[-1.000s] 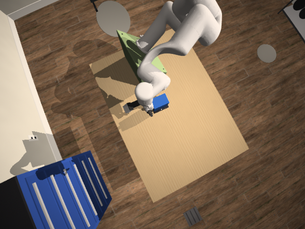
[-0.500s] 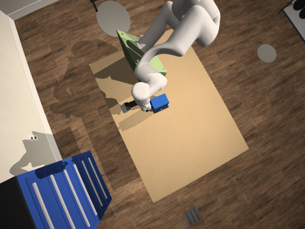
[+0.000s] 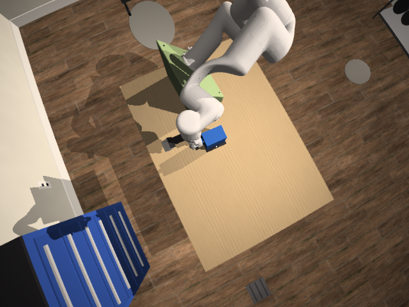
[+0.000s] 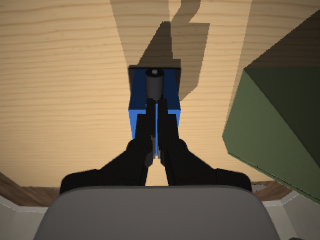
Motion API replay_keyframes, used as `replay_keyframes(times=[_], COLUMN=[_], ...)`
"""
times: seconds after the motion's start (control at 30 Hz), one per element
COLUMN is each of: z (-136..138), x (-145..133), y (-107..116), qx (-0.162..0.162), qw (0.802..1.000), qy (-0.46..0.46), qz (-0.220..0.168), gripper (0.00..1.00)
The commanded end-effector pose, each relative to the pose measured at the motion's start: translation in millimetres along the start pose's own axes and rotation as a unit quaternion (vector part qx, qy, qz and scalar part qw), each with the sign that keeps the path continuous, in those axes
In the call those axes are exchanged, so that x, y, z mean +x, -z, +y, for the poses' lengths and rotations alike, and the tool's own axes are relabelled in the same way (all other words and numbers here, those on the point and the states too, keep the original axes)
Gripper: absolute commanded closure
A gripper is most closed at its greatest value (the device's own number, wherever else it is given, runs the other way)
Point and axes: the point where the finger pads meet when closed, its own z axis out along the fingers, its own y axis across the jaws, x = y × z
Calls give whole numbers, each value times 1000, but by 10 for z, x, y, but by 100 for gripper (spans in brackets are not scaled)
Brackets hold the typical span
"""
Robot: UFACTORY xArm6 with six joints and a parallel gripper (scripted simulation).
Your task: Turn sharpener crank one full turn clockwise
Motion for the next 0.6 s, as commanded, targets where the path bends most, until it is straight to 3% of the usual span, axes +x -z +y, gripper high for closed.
replay_keyframes(times=[0.0,0.5,0.53,0.57], z=[-11,-11,-11,-11], x=[5,5,5,5], y=[19,19,19,19], qx=[2,2,2,2], qw=[1000,1000,1000,1000], qy=[1,1,1,1], qz=[1,1,1,1], gripper=[100,100,46,46])
